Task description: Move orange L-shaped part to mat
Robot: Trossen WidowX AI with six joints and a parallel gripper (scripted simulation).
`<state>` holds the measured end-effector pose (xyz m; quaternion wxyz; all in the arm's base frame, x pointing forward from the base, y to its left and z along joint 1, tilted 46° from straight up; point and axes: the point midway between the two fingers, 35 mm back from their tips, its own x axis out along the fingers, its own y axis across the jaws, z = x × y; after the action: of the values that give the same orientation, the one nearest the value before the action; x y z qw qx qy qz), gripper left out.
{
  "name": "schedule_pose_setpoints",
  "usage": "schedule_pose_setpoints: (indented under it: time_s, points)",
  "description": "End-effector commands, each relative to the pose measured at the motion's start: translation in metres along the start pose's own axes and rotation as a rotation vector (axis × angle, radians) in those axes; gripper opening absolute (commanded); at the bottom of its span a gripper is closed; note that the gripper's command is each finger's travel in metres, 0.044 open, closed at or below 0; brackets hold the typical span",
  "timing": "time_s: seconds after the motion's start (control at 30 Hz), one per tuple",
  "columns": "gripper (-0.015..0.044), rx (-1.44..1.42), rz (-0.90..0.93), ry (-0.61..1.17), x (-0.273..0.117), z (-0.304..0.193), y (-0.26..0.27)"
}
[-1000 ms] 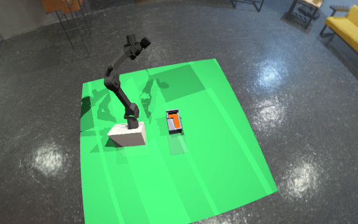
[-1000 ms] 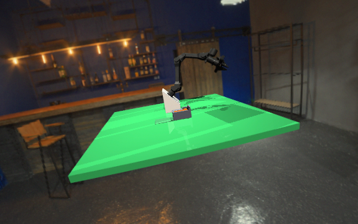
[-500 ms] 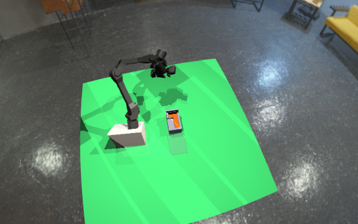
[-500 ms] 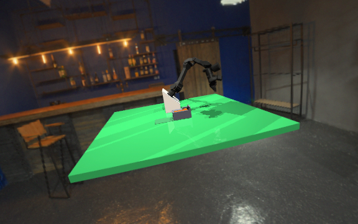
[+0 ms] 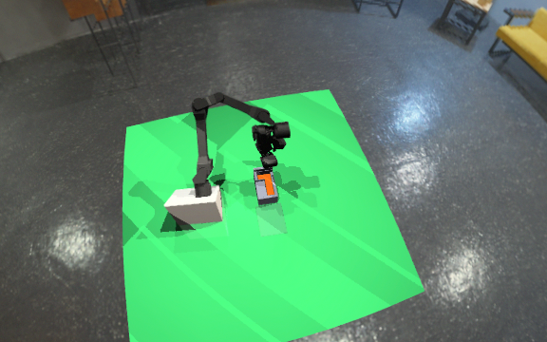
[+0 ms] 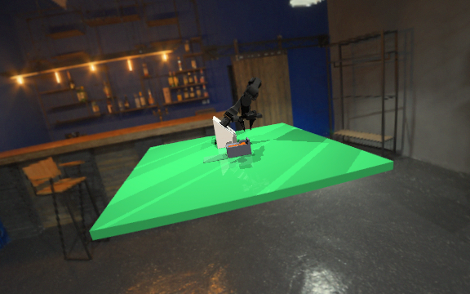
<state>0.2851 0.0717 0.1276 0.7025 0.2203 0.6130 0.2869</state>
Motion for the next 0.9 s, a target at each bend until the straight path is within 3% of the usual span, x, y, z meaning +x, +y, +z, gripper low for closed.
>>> schedule_pose_setpoints:
  time_s: [0.0, 0.27, 0.53, 0.87]
  points:
    - [0.018, 0.126, 0.052, 0.022, -0.001, -0.008, -0.01]
    - [0.018, 0.126, 0.052, 0.022, 0.001, -0.008, -0.01]
    - [0.018, 0.125, 0.055, 0.021, 0.071, -0.009, -0.006]
    - [0.018, 0.125, 0.056, 0.021, 0.077, -0.009, -0.005]
